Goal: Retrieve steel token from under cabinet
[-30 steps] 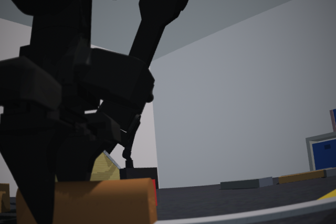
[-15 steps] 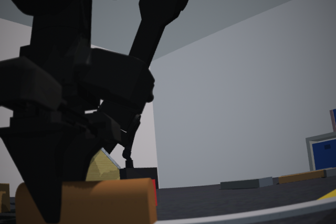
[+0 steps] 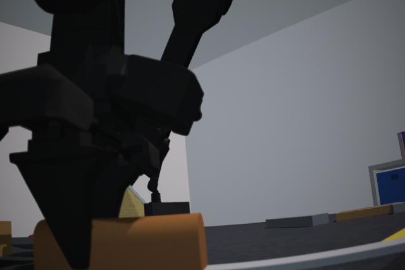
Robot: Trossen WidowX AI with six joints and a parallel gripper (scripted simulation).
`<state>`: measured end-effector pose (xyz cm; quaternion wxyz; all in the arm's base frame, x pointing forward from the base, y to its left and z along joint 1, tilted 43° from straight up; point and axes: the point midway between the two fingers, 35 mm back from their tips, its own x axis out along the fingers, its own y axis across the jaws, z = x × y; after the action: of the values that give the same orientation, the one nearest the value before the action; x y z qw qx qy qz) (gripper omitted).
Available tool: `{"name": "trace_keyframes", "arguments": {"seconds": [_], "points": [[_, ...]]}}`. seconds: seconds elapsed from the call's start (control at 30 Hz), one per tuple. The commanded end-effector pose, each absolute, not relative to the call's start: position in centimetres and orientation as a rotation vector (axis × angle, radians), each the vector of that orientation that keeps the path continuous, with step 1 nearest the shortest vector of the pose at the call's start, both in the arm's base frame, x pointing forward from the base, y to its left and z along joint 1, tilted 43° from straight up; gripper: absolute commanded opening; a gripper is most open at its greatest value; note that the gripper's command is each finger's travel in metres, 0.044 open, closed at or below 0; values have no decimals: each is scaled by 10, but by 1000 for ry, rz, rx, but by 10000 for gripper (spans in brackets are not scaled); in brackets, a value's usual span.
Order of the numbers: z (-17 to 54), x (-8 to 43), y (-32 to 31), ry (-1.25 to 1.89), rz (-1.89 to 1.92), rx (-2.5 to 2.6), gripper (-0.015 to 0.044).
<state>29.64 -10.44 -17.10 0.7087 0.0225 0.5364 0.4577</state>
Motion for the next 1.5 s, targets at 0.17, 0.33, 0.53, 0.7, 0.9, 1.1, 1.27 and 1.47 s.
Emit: {"name": "trace_keyframes", "arguments": {"seconds": [0.17, 0.33, 0.53, 0.7, 0.9, 1.1, 1.27, 1.47], "points": [[-162, 314, -94, 1189, 1021, 41, 0], [-157, 322, -89, 1188, 1021, 42, 0], [-152, 332, -83, 1188, 1021, 42, 0], [-147, 340, -78, 1187, 1022, 43, 0], [-141, 351, -72, 1186, 1022, 43, 0], [-136, 362, -65, 1185, 1023, 43, 0], [-131, 370, -61, 1185, 1023, 44, 0], [-130, 371, -59, 1185, 1023, 44, 0]]}}
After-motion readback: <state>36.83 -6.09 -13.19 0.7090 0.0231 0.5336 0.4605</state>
